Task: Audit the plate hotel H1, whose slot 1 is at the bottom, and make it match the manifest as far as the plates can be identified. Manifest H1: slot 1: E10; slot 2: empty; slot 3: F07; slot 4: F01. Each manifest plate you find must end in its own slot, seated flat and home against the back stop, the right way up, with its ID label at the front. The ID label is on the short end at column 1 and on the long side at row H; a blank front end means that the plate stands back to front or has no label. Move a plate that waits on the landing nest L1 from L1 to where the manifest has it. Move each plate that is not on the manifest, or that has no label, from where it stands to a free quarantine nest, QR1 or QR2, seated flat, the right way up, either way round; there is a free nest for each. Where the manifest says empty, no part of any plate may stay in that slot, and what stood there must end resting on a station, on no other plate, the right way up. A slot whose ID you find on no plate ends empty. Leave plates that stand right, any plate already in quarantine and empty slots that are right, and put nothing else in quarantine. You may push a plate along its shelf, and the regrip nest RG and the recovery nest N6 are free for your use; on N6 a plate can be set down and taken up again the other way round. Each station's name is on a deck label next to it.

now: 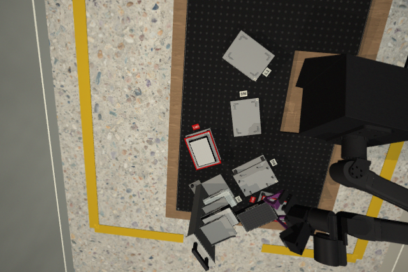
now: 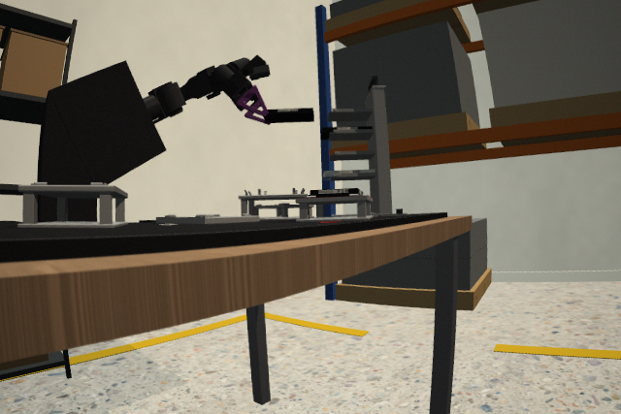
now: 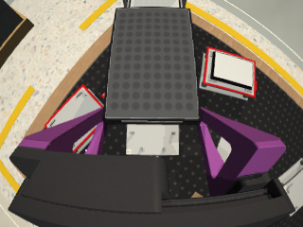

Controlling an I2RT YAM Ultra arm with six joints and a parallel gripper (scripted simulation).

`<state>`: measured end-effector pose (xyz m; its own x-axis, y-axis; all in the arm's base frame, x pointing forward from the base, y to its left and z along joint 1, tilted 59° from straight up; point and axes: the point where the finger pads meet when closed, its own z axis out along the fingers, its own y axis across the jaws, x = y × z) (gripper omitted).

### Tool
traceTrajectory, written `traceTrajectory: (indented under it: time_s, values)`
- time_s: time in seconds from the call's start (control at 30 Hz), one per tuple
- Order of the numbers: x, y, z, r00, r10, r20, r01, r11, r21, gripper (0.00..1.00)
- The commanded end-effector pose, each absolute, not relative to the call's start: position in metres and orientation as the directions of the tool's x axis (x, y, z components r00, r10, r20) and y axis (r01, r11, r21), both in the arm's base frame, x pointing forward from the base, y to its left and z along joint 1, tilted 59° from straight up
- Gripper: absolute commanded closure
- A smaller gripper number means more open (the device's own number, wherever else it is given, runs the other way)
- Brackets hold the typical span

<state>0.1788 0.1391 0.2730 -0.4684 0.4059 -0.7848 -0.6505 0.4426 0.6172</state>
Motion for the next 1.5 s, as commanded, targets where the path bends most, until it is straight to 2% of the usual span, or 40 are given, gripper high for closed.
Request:
traceTrajectory:
  time_s: [0.0, 1.47]
  values:
    - [0.177, 0.137, 0.271, -0.464, 0.412, -0.784, -0.645, 0.450, 0.618, 0.14]
    - [0.160, 0.143, 0.245, -0.478, 0.412, -0.776, -0.634, 0.449, 0.630, 0.14]
